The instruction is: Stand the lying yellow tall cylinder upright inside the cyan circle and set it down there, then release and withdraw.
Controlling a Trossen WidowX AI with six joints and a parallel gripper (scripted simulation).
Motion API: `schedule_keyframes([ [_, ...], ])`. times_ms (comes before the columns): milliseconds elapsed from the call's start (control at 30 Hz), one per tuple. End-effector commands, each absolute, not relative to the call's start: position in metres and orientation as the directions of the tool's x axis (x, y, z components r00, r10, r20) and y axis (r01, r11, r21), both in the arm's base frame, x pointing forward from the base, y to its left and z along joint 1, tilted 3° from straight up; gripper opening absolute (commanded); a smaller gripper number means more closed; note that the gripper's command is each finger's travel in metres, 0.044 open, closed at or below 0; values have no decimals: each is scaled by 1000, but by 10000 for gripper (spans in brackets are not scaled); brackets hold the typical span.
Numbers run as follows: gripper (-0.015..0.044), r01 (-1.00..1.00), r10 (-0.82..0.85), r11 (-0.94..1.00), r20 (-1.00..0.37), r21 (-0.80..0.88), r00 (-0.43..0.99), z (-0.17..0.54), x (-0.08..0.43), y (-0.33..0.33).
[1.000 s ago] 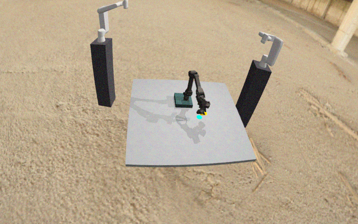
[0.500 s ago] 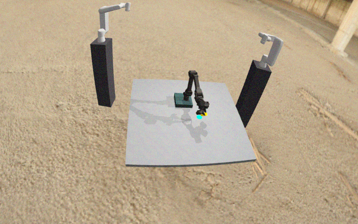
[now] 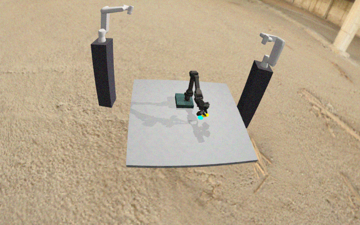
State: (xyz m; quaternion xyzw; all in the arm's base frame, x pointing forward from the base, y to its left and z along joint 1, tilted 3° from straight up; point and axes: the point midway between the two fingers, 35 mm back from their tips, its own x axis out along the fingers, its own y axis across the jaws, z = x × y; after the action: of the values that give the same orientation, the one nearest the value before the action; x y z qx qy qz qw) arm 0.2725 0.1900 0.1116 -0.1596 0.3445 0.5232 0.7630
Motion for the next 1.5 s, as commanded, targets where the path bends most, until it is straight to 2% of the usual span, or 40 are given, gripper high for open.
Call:
schedule_keyframes([
  [0, 105, -906, 703, 404, -676, 125, 220, 111, 273, 189],
  [1467, 105, -916, 847, 376, -453, 142, 278, 117, 277, 177],
])
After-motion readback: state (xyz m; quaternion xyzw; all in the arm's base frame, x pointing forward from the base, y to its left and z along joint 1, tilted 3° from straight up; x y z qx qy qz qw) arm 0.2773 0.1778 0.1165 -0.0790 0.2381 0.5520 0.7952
